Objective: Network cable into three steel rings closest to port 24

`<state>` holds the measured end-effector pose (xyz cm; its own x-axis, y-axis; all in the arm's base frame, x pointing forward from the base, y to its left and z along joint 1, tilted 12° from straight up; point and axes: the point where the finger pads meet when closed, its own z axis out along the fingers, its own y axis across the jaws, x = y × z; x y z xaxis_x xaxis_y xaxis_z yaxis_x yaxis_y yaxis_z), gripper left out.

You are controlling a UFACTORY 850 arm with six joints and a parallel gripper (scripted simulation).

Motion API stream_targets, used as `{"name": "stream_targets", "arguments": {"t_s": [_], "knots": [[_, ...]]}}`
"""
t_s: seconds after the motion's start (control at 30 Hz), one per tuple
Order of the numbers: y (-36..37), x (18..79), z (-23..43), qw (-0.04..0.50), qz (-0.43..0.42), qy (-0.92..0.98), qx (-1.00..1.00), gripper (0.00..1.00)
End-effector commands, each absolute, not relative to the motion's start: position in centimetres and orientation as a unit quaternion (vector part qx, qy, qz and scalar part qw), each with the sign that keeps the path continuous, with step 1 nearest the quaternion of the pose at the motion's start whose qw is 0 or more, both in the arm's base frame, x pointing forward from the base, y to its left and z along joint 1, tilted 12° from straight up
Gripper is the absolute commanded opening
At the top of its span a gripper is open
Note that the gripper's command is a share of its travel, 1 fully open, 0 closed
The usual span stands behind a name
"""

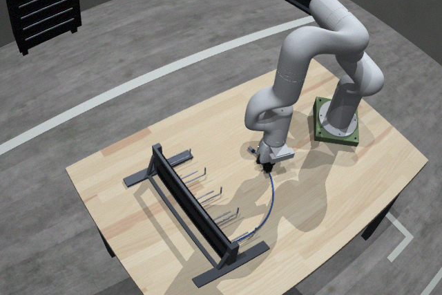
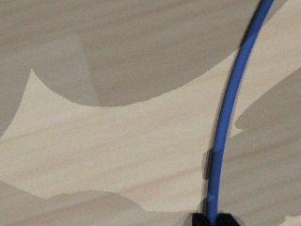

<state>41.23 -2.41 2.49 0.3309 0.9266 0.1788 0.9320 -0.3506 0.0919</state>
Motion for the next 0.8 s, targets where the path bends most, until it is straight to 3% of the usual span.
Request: {"name": "stream_targets", "arguments": {"t_s": [0.0, 0.77], "knots": [[-2.5, 41.3, 2.8, 0.013, -0.101, -0.570, -0.816, 0.00], [-2.8, 41.0, 4.9, 0.013, -0.101, -0.570, -0.816, 0.00]]}}
